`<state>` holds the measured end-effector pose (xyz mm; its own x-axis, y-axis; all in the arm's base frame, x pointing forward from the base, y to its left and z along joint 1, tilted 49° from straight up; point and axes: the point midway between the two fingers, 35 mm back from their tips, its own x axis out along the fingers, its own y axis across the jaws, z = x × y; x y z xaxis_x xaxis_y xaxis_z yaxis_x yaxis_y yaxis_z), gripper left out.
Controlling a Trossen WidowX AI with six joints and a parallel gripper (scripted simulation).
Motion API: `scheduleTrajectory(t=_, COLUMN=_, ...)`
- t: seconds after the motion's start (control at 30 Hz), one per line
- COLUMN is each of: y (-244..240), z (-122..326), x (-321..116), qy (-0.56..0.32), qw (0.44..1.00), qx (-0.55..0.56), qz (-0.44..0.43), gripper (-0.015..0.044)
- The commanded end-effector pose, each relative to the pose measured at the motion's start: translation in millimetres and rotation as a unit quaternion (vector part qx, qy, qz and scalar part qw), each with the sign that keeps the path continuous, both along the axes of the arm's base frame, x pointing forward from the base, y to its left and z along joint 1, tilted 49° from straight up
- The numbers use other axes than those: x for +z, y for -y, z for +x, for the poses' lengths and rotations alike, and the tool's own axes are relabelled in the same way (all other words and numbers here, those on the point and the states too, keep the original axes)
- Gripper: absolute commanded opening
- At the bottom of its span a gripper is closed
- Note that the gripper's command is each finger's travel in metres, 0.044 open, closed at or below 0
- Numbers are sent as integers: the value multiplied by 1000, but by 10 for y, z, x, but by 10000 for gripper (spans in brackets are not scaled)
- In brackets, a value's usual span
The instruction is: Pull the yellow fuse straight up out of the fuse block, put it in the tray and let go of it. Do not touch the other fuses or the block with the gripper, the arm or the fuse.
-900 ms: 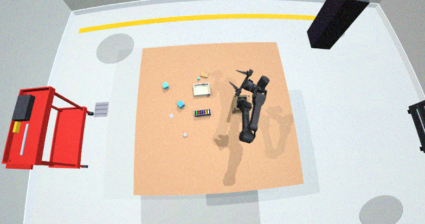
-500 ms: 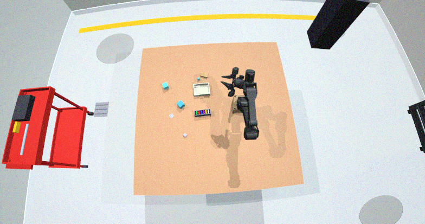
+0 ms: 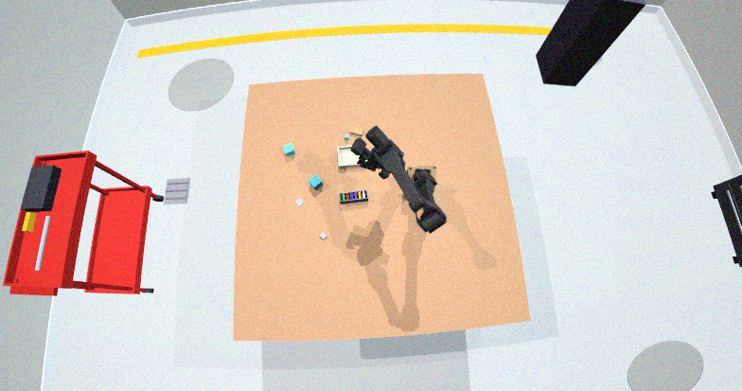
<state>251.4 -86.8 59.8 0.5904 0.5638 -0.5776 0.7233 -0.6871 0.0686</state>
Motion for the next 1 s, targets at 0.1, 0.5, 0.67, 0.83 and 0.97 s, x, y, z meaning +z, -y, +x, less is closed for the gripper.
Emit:
scheduleTrajectory(t=0.1, y=-656, z=206, x=-245, qy=-8, qw=981, qx=189, qz=-29, gripper=66)
scheduleTrajectory(t=0.5, y=-1615, z=134, x=-566, qy=-10, qw=904, qx=423, qz=-52, gripper=66)
scheduleTrajectory(t=0.67, y=-1627, z=135, x=-577, qy=-10, qw=904, qx=423, qz=-52, gripper=66)
scheduleTrajectory(t=0.83, y=-1662, z=137, x=-607, qy=-10, qw=904, qx=423, qz=-52, gripper=66)
scheduleTrajectory(t=0.97, y=-1693, z=138, x=-632, qy=-10, qw=905, qx=423, qz=-53, gripper=66)
